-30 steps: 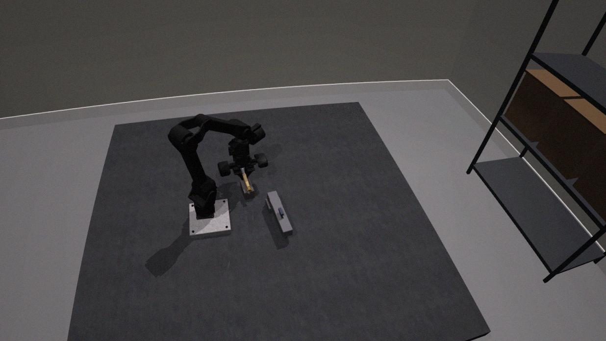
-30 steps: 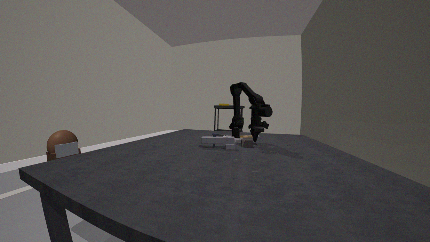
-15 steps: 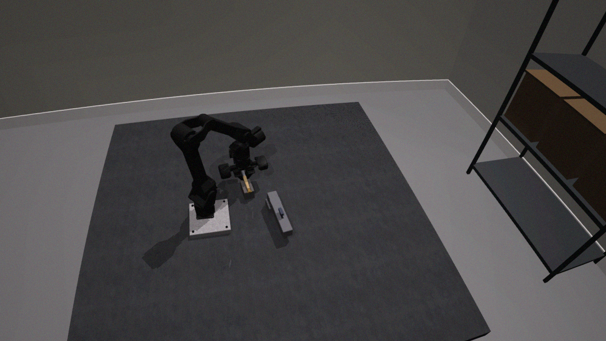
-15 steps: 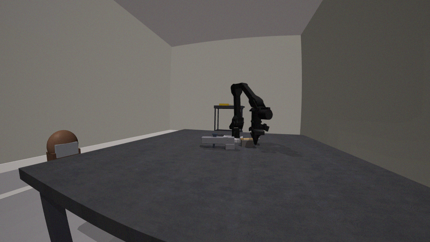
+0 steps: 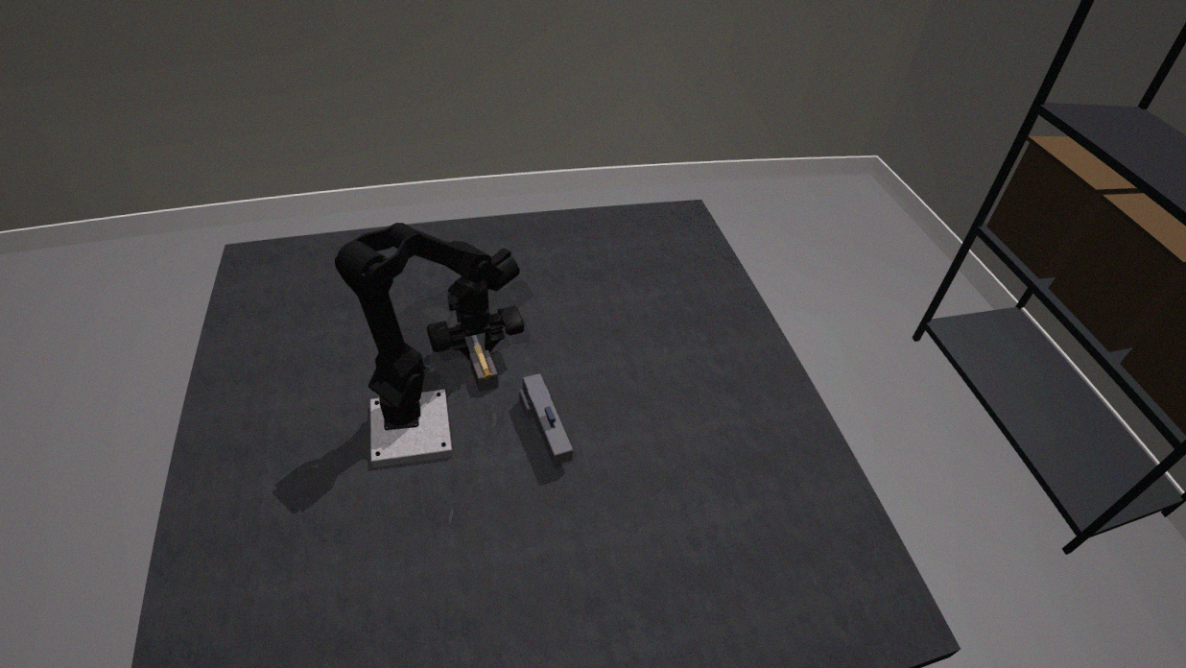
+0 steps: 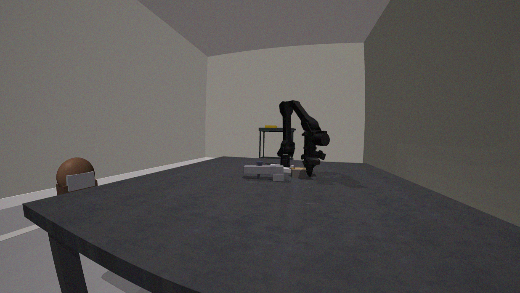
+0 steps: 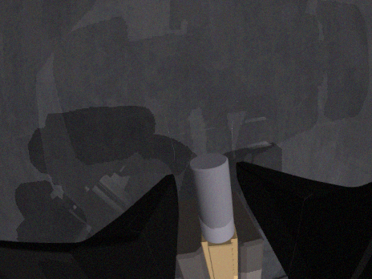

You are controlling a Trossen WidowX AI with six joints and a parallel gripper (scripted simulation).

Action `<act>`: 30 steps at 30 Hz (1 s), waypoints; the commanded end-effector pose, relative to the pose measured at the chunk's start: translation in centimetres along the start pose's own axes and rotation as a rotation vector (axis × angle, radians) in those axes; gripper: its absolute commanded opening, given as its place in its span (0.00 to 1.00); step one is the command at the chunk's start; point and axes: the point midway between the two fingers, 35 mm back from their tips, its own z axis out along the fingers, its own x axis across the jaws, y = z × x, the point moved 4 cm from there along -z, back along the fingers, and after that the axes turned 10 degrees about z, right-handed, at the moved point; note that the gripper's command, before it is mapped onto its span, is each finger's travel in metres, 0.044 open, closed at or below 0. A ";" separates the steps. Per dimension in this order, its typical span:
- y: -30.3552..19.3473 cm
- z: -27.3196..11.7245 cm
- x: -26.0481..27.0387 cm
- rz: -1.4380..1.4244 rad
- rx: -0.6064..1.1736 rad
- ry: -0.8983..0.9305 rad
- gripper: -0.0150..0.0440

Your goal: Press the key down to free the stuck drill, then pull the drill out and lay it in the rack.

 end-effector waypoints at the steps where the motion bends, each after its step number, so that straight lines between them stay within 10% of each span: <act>1: -0.1 0.0 0.0 0.000 0.004 -0.001 0.70; 8: -0.1 0.0 0.0 0.000 0.004 -0.001 1.00; 30: 0.1 -7.2 -1.4 0.036 -0.018 -0.033 1.00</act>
